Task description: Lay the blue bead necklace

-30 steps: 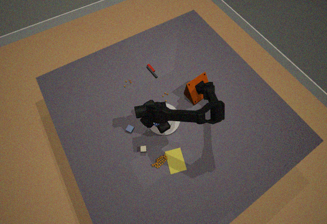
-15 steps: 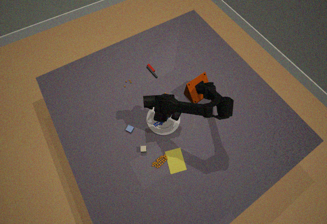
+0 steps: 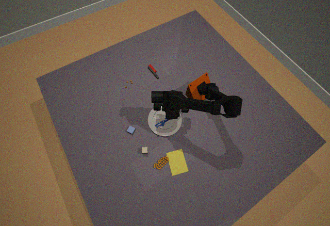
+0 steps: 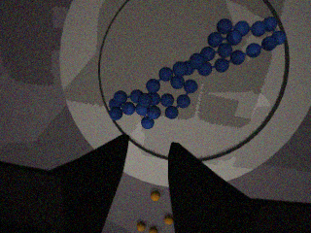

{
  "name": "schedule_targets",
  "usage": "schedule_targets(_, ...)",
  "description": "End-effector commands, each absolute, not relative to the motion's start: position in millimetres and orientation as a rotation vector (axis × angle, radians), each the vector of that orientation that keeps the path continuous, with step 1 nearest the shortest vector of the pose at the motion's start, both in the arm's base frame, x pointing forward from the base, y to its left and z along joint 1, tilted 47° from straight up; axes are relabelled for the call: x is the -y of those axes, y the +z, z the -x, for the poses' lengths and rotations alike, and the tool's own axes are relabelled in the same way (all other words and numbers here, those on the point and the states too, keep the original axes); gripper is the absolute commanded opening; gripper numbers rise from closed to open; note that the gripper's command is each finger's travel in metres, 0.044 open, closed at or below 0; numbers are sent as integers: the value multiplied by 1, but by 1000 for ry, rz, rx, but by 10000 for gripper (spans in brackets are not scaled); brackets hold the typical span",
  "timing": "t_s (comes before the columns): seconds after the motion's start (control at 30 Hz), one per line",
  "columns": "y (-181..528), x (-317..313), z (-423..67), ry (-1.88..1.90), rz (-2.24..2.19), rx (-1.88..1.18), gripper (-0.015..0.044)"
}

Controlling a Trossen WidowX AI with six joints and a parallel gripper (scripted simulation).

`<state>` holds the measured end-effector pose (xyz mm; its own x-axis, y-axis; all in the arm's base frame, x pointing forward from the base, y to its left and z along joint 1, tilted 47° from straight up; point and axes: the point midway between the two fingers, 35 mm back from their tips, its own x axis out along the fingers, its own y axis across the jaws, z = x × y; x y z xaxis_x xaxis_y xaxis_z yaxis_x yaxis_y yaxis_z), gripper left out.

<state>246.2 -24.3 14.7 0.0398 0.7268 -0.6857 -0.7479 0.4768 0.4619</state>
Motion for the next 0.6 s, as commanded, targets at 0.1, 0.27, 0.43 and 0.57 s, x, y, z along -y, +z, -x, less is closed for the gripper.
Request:
schedule_targets(0.1, 6, 14, -245, 1139, 44, -1023, 120)
schedule_targets(0.27, 9, 18, -245, 1137, 46, -1026, 120)
schedule_targets(0.43, 4, 13, -246, 1137, 45, -1026, 120)
schedule_targets(0.57, 0, 8, -246, 1137, 45, -1025, 120)
